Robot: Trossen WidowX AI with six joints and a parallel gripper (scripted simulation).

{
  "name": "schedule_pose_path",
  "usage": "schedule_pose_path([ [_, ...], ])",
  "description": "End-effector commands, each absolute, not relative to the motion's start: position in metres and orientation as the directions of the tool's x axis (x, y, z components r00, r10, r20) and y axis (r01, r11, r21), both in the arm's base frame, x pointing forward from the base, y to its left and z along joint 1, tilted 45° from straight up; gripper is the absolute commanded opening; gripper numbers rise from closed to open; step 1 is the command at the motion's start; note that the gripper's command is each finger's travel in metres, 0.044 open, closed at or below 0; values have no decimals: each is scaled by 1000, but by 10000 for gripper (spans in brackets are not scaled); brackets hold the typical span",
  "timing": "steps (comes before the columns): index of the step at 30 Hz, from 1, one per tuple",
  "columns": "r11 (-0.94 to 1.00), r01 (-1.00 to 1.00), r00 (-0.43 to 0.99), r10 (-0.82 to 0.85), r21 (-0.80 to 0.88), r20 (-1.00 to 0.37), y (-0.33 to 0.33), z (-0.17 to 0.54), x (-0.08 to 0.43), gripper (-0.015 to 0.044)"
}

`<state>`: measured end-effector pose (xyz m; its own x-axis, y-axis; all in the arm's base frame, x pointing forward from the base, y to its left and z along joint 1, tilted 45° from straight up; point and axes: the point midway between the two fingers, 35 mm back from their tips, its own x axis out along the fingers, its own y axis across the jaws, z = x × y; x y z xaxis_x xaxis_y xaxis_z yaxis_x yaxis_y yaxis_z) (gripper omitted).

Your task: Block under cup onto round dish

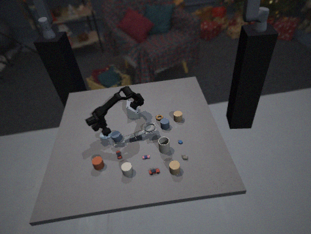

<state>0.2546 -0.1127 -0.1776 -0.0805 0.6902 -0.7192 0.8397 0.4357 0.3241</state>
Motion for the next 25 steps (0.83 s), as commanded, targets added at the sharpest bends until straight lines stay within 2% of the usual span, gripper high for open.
schedule_pose_path([
  [1,436,839,-79,689,325,-720,-122,-169,256,440],
  [4,432,841,-75,689,325,-721,-151,-139,259,440],
  [13,426,844,-68,688,326,-722,-181,-106,260,440],
  [25,425,844,-68,688,326,-722,-183,-104,260,440],
])
